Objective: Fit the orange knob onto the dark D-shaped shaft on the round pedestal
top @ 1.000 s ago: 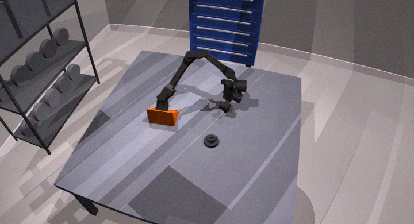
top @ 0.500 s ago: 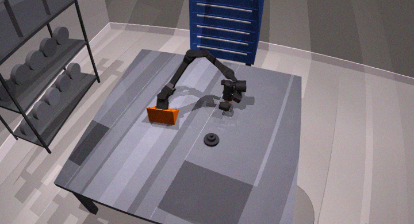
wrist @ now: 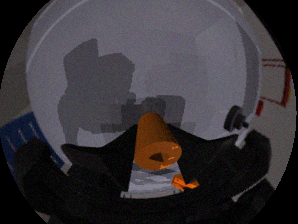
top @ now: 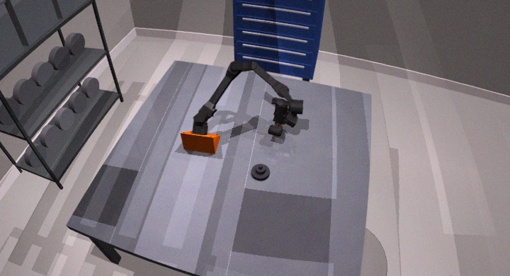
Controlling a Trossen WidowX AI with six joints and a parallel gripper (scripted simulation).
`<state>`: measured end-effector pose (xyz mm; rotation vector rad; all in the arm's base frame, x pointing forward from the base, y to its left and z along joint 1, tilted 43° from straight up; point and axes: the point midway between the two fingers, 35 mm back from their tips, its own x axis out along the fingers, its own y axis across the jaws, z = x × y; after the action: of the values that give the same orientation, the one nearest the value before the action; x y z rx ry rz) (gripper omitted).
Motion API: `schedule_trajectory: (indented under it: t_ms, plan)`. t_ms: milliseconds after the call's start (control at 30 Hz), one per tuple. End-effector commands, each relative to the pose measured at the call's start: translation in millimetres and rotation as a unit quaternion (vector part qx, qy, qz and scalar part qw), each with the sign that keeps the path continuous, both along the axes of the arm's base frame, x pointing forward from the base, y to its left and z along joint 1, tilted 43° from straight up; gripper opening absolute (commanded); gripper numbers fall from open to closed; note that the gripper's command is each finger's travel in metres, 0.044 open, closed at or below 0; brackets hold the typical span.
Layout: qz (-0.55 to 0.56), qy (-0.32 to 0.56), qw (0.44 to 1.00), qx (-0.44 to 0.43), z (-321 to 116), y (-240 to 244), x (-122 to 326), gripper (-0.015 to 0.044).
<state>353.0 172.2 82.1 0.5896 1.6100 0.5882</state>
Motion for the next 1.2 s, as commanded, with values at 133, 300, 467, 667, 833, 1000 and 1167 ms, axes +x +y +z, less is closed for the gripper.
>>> schedule_trajectory:
  t_ms: [133, 300, 467, 667, 833, 1000, 1167]
  plan:
    - [-0.004, -0.010, 1.000, -0.002, 32.5, -36.6, 13.4, 0.0000]
    - [-0.004, -0.009, 1.000, -0.002, 52.9, -59.8, 14.8, 0.0000]
    - [-0.004, -0.009, 1.000, -0.001, 74.1, -82.5, 13.0, 0.0000]
    - [-0.004, -0.008, 1.000, 0.001, 89.0, -97.9, 10.0, 0.0000]
    - [-0.004, -0.008, 1.000, 0.000, 85.3, -100.8, 11.3, 0.0000]
    - [-0.004, -0.009, 1.000, -0.002, 72.7, -110.5, 15.3, 0.0000]
    - [-0.005, -0.009, 1.000, -0.004, 60.2, -119.9, 18.5, 0.0000]
